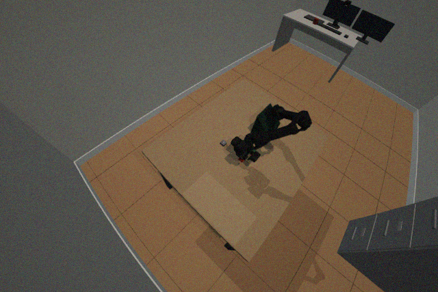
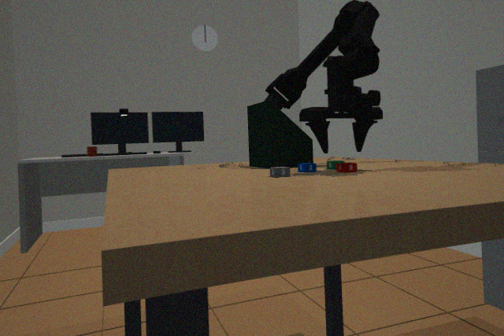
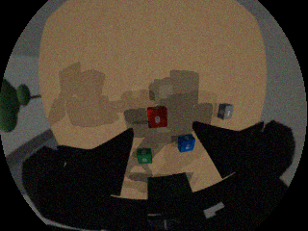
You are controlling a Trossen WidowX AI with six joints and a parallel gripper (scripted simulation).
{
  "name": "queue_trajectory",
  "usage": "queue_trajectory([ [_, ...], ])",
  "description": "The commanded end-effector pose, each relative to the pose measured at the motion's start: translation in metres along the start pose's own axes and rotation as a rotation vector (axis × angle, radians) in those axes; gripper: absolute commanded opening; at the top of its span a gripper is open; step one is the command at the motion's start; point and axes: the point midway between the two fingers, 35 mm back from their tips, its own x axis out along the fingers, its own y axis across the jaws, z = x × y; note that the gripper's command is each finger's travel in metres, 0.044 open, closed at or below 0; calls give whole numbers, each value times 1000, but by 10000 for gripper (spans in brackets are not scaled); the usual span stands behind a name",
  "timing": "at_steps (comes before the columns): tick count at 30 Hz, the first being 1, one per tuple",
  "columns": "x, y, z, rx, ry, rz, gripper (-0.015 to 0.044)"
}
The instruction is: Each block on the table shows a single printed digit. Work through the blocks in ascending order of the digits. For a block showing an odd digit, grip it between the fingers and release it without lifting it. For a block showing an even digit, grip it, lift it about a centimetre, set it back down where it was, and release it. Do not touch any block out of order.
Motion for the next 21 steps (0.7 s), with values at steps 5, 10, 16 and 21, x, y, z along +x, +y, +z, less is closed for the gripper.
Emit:
queue_trajectory([
  [5,16,0,-3,10,8,4,400],
  [10,25,0,-3,10,8,4,400],
  [16,34,0,-3,10,8,5,400],
  [21,35,0,-3,10,8,5,321],
])
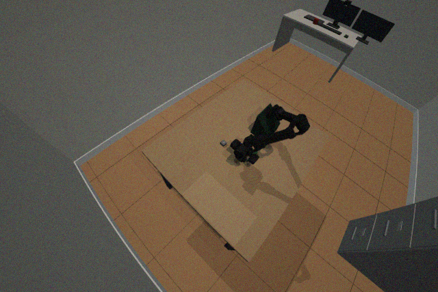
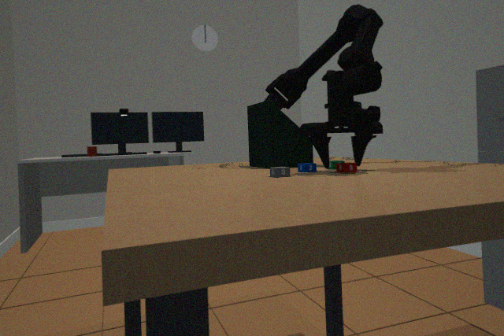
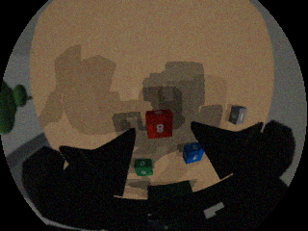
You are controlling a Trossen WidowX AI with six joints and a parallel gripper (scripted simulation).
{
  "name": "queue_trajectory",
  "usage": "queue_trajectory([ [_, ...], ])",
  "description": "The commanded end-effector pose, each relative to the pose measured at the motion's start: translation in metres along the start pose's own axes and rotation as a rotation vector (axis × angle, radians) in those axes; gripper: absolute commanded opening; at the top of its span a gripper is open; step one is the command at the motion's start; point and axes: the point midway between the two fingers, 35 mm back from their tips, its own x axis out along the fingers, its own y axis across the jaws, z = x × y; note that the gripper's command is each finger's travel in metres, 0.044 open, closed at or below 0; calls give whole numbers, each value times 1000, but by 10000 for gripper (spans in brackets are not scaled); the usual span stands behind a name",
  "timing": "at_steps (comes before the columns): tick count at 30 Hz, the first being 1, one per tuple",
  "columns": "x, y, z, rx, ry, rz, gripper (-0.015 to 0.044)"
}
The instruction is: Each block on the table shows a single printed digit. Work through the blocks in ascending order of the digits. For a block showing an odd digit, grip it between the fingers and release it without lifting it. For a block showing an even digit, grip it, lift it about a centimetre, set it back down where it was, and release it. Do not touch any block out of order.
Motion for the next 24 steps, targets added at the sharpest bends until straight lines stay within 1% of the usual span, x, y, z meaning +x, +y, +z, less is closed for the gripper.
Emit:
queue_trajectory([
  [1,2,0,-1,8,2,3,295],
  [7,2,0,-1,8,2,3,137],
  [8,2,0,-1,8,2,3,120],
  [24,2,0,-1,8,2,3,120],
])
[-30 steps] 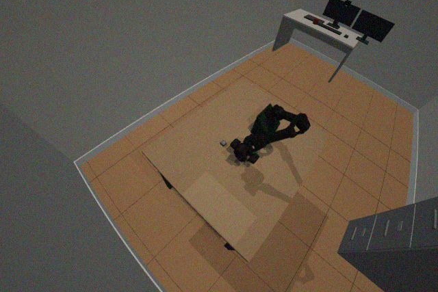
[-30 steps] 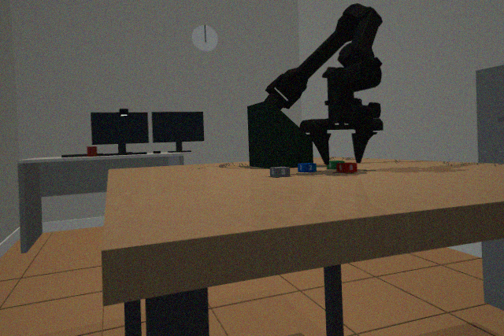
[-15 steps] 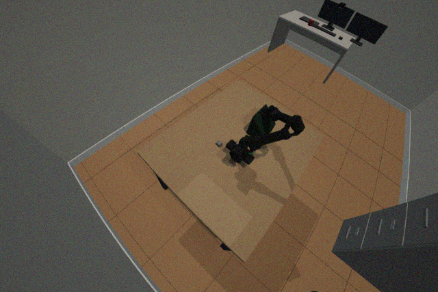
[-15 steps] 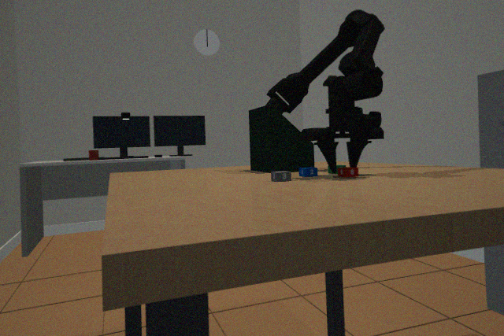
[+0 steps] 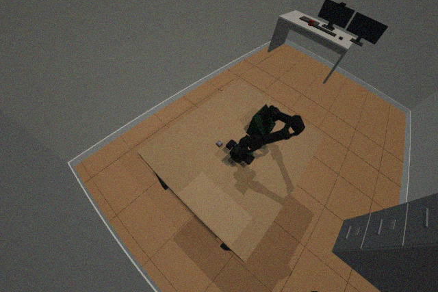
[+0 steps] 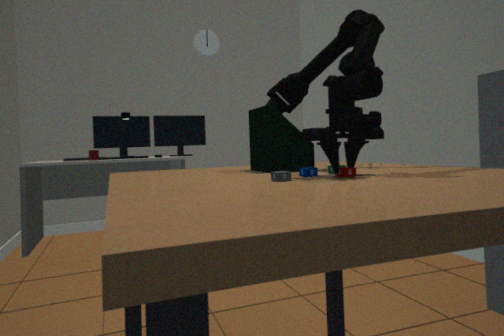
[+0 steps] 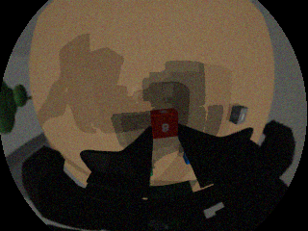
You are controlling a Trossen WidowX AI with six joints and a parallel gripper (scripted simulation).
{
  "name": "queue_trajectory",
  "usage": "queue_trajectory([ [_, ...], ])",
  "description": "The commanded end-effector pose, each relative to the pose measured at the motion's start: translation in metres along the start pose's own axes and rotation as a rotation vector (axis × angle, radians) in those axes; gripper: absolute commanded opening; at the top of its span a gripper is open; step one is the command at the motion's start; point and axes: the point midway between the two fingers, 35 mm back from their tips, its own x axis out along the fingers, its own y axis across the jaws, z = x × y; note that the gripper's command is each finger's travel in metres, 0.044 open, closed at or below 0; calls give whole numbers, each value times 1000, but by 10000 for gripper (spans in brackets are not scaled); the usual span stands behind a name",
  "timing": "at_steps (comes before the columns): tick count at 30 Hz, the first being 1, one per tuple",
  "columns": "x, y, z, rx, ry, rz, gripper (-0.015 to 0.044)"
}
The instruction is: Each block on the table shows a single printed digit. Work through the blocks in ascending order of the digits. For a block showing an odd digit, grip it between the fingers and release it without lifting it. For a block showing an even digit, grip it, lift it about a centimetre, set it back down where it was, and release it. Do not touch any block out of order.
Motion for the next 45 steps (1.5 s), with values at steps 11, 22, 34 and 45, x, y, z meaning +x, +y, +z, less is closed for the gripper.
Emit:
queue_trajectory([
  [11,-9,0,0,6,0,1,120],
  [22,-15,0,0,6,0,1,120],
  [34,-7,0,0,6,0,1,120],
  [45,0,0,0,6,0,2,120],
])
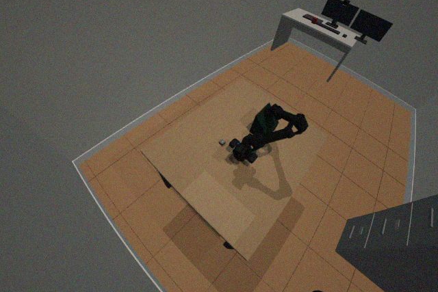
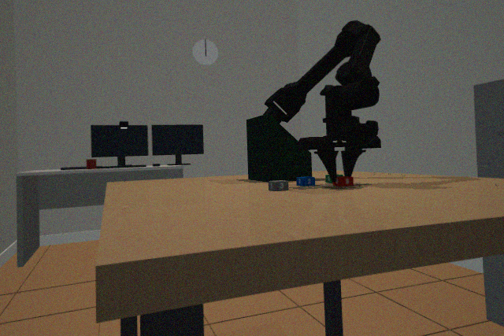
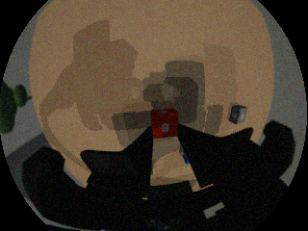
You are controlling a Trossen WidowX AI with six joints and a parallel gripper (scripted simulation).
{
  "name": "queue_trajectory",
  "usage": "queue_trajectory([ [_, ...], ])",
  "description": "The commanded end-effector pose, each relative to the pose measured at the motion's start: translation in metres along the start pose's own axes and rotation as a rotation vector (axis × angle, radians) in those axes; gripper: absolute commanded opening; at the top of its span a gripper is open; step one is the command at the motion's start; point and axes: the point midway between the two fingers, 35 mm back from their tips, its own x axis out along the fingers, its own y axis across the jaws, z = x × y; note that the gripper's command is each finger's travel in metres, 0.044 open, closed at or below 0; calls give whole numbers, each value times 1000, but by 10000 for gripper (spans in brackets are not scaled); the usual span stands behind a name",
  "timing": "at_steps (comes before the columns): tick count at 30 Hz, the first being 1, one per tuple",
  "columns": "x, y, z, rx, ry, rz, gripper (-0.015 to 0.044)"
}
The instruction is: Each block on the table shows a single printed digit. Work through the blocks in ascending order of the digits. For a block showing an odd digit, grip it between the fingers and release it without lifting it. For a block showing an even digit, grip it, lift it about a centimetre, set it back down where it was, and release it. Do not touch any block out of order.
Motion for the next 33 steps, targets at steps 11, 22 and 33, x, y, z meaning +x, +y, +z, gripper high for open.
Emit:
queue_trajectory([
  [11,1,0,0,6,0,2,304],
  [22,-32,0,0,6,0,0,400],
  [33,-71,71,-18,6,0,-4,400],
])
